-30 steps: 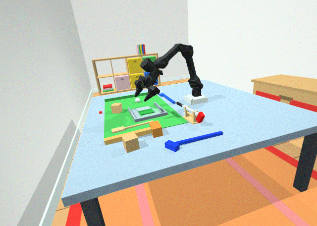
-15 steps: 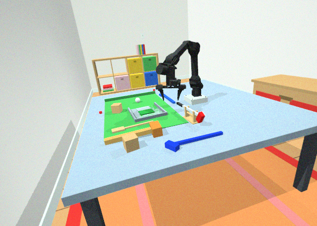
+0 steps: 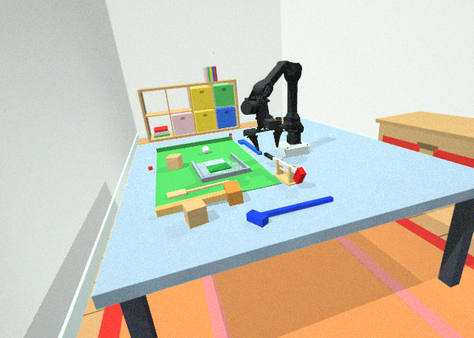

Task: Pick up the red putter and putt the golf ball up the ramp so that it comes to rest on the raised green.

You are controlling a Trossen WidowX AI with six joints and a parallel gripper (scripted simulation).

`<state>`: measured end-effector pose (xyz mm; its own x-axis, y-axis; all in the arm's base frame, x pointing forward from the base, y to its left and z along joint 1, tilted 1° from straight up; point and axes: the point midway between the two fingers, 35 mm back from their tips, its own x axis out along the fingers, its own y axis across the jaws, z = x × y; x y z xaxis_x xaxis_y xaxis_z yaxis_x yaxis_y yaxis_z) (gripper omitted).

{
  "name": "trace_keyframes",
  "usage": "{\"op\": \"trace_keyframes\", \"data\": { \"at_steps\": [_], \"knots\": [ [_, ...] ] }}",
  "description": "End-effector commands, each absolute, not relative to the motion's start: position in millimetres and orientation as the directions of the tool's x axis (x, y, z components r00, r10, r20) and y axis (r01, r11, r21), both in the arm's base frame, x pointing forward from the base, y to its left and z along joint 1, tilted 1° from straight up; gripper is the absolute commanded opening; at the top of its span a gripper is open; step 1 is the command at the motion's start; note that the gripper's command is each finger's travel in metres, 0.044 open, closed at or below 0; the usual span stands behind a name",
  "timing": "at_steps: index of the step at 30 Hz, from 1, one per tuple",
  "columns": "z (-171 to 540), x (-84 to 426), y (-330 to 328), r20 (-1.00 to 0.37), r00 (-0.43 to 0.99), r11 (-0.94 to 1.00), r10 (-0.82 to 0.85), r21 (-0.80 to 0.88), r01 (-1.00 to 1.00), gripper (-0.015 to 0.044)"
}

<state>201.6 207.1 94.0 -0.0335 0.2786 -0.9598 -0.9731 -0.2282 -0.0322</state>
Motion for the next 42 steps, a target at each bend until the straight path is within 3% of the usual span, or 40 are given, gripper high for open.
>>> {"op": "trace_keyframes", "data": {
  "at_steps": [1,41,42],
  "knots": [
    [77.0,197.8,205.2,-0.961,-0.049,-0.237,0.272,-0.017,-0.971,0.0440],
    [26.4,197.9,205.3,-0.961,-0.050,-0.237,0.272,-0.017,-0.971,0.0440],
    [29.4,200.0,206.2,-0.961,-0.042,-0.234,0.274,-0.024,-0.972,0.0414]
  ]
}}
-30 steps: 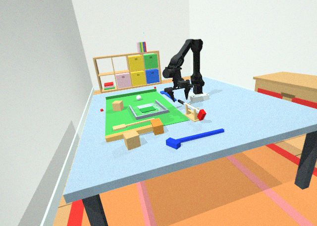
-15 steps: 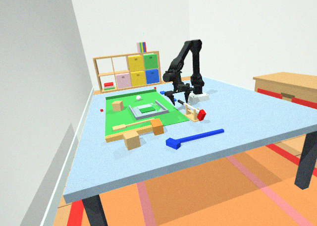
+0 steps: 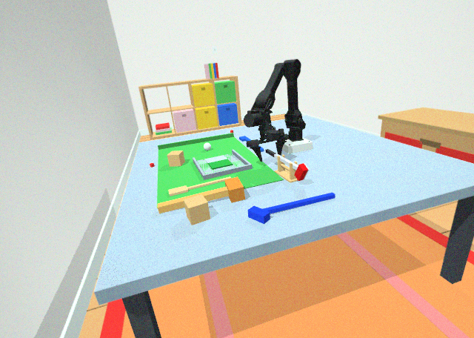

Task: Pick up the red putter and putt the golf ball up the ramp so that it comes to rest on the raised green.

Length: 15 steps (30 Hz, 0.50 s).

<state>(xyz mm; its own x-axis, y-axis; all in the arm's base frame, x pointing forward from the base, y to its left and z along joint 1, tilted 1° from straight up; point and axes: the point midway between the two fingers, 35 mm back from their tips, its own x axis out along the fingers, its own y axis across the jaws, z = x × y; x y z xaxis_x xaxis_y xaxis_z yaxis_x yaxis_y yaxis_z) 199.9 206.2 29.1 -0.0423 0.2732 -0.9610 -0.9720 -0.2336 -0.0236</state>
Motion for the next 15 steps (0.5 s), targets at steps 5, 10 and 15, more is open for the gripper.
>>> {"op": "trace_keyframes", "data": {
  "at_steps": [5,10,15],
  "knots": [
    [29.4,200.0,206.2,-0.961,-0.042,-0.234,0.274,-0.024,-0.972,0.0282],
    [29.4,200.0,206.2,-0.961,-0.042,-0.234,0.274,-0.024,-0.972,0.0151],
    [29.4,200.0,206.2,-0.961,-0.042,-0.234,0.274,-0.024,-0.972,0.0040]
  ]
}}
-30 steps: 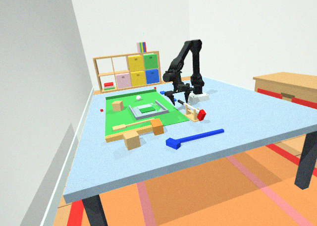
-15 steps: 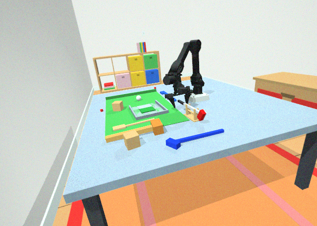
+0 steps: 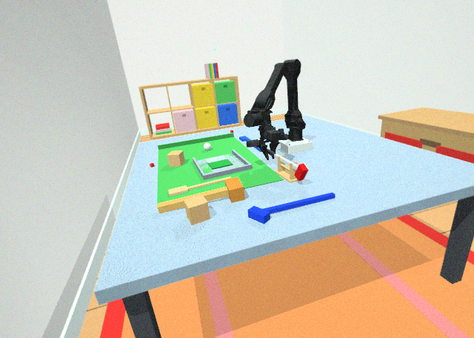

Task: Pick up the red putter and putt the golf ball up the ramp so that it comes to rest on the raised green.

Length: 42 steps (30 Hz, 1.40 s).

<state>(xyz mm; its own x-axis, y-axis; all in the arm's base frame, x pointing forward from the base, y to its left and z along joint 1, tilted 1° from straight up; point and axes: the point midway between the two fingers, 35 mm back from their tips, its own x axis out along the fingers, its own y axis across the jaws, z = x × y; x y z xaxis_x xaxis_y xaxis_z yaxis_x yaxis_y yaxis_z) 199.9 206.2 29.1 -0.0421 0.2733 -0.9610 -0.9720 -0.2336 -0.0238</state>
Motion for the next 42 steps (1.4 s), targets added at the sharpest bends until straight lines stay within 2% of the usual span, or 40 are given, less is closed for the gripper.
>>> {"op": "trace_keyframes", "data": {
  "at_steps": [1,6,30,42],
  "knots": [
    [29.4,200.0,206.2,-0.961,-0.042,-0.234,0.274,-0.024,-0.972,0.0033],
    [29.4,200.0,206.2,-0.961,-0.042,-0.234,0.274,-0.024,-0.972,0.0000],
    [129.6,198.5,204.1,-0.961,-0.044,-0.233,0.273,-0.022,-0.972,0.0000],
    [124.4,240.8,171.5,-0.971,0.014,-0.056,0.239,-0.028,-0.998,0.0000]
  ]
}}
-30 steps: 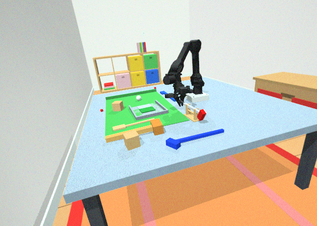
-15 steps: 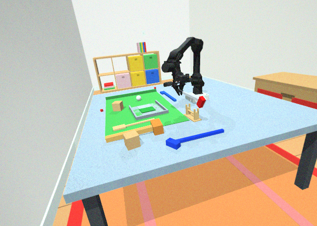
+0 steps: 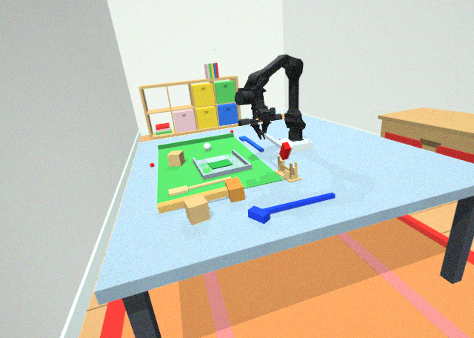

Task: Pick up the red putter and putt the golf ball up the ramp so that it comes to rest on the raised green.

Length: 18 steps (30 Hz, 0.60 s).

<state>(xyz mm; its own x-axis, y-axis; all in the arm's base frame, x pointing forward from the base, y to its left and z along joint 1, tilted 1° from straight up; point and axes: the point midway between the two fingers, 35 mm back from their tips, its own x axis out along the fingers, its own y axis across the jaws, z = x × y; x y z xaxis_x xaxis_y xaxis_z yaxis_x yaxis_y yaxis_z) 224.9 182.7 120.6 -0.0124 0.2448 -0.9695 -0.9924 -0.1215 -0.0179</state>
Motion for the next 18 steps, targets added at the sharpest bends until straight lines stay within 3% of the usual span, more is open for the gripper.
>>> {"op": "trace_keyframes", "data": {
  "at_steps": [1,18],
  "knots": [
    [125.0,245.2,167.4,-0.971,0.021,-0.038,0.236,-0.031,-0.999,0.0000],
    [133.5,304.9,85.4,-0.981,0.097,0.290,0.166,-0.045,-0.956,0.0000]
  ]
}}
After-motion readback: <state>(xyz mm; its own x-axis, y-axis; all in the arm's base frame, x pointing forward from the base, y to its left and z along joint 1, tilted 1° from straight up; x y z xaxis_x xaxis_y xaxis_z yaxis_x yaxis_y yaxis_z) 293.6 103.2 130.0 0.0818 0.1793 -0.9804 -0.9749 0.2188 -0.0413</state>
